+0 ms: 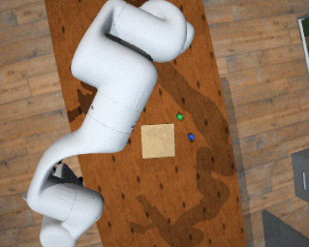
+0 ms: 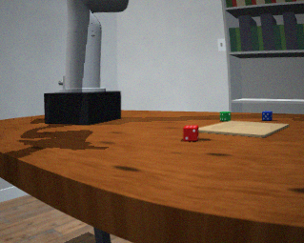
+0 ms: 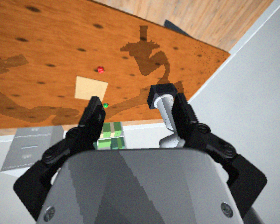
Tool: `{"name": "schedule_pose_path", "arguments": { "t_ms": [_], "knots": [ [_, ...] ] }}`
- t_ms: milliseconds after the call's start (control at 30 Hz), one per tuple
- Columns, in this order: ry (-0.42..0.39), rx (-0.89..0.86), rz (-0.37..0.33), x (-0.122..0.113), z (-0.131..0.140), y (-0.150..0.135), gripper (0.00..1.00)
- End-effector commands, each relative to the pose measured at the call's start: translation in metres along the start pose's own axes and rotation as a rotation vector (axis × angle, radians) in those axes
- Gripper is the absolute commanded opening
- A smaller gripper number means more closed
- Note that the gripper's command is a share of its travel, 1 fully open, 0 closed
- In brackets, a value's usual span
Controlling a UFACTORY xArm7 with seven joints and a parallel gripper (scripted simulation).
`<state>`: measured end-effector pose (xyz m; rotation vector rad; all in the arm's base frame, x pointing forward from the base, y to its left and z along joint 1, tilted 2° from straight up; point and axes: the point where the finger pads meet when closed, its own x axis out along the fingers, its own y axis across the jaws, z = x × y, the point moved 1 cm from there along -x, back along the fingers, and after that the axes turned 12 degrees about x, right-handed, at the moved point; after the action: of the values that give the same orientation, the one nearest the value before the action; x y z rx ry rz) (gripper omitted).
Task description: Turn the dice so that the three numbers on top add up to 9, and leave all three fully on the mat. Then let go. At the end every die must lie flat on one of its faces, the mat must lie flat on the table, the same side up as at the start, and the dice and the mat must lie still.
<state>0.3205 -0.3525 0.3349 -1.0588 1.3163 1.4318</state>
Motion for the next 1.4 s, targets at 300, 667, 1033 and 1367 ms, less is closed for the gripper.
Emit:
{"name": "schedule_pose_path", "arguments": {
  "t_ms": [300,667,1033,1367],
  "knots": [
    [0.003,0.001,-0.003,-0.002,0.0,0.0,1.0],
    [0.009,-0.022,-0.014,0.006,0.003,-0.009,1.0],
    [0.049,-0.195,-0.105,0.079,0.041,-0.073,1.0],
    [0.085,-0.332,-0.185,0.15,0.092,-0.109,1.0]
  ]
}}
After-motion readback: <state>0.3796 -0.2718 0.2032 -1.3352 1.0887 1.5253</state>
